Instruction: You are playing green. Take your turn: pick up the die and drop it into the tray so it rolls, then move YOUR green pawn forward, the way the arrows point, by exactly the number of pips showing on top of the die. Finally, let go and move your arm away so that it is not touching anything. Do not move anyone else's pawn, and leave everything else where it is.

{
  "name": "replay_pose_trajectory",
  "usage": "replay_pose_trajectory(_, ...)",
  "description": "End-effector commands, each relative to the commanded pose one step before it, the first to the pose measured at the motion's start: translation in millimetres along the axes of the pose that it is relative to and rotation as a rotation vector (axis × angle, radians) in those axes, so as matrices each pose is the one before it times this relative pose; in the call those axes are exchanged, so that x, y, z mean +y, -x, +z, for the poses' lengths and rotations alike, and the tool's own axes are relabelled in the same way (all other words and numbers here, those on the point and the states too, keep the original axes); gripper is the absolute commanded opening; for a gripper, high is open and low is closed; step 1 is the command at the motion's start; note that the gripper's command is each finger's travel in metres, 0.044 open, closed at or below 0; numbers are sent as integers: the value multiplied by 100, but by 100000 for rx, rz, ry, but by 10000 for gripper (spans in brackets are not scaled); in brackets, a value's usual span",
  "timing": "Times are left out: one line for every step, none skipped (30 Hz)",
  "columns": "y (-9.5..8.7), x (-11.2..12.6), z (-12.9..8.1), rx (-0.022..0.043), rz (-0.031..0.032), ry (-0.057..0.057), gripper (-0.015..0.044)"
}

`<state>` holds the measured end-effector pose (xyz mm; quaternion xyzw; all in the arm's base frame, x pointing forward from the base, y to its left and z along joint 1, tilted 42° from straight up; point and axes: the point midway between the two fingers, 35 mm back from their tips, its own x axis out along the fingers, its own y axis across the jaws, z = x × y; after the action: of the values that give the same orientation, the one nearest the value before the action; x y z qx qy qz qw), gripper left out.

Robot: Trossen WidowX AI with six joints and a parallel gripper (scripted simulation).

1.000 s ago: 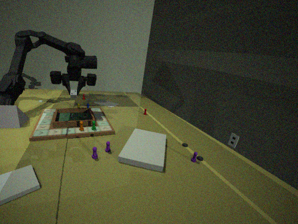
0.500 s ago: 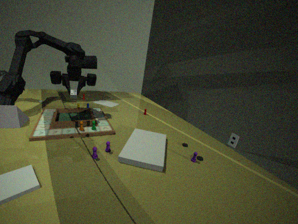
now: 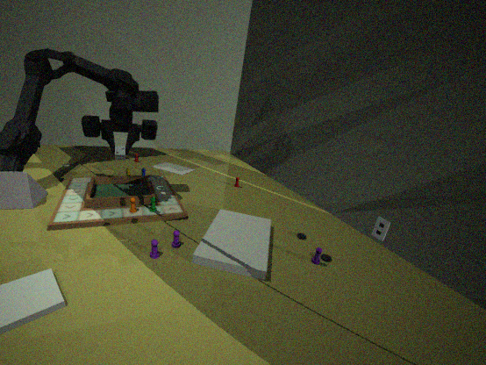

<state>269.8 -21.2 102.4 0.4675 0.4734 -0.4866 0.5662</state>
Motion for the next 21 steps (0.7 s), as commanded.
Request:
replay_pose_trajectory(-1,0,0,0,-3,0,157)
replay_pose_trajectory(0,0,0,0,0,0,184)
replay_pose_trajectory(0,0,0,0,0,0,210)
replay_pose_trajectory(144,16,168,-36,23,-14,236)
replay_pose_trajectory(433,36,505,-110,65,-42,263)
replay_pose_trajectory(726,23,842,-195,101,-69,289)
replay_pose_trajectory(730,-23,841,-209,90,-67,315)
replay_pose_trajectory(440,-36,503,-132,49,-39,341)
replay_pose_trajectory(147,-16,167,-45,15,-13,368)
replay_pose_trajectory(0,0,0,0,0,0,394)
replay_pose_trajectory(0,0,0,0,0,0,420)
replay_pose_trajectory(0,0,0,0,0,0,440)
replay_pose_trajectory(-181,-41,-61,1616,-715,415,440)
replay_pose_trajectory(-523,-116,-176,4916,-1982,1150,440)
replay_pose_trajectory(-809,-159,-257,8397,-2741,1608,440)
replay_pose_trajectory(-902,-130,-247,10854,-2393,1515,440)
replay_pose_trajectory(-766,-49,-152,11093,-1150,1011,440)
replay_pose_trajectory(-614,32,-60,11154,155,564,440)
replay_pose_trajectory(-451,113,29,11074,1486,184,440)
replay_pose_trajectory(-280,193,112,10812,2806,-128,440)
replay_pose_trajectory(-96,212,145,8342,3162,-275,440)
